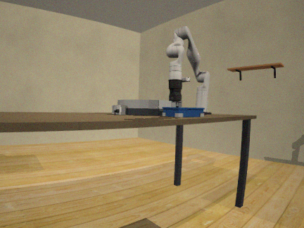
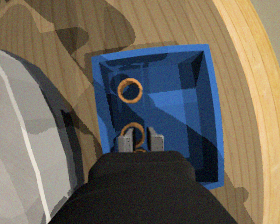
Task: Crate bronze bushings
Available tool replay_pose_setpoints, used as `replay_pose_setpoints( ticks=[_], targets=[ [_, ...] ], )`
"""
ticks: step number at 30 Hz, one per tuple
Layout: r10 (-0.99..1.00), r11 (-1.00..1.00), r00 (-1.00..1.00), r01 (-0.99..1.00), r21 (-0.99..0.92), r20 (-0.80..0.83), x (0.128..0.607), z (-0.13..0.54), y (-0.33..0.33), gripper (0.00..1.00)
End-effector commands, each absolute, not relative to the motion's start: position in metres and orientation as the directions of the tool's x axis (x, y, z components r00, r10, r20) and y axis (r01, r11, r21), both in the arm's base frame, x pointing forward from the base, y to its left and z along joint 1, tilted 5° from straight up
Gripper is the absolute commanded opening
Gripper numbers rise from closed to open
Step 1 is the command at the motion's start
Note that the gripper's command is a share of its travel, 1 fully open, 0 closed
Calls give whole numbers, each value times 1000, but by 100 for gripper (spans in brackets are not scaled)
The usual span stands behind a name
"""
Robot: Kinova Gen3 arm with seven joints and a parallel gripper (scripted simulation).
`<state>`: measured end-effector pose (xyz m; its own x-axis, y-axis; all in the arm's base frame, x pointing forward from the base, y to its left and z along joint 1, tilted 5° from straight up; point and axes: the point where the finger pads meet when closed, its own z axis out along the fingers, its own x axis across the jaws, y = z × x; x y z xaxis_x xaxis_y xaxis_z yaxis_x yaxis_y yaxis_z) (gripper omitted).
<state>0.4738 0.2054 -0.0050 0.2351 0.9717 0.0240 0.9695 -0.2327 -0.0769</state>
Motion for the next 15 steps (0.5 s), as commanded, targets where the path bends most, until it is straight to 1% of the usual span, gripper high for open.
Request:
replay_pose_setpoints(
  ticks=[1, 15],
  targets=[
    [972, -233, 235, 970, -75, 25, 475, -4, 206, 42],
    [972, -233, 235, 970, -75, 25, 475, 2, 206, 42]
  ],
)
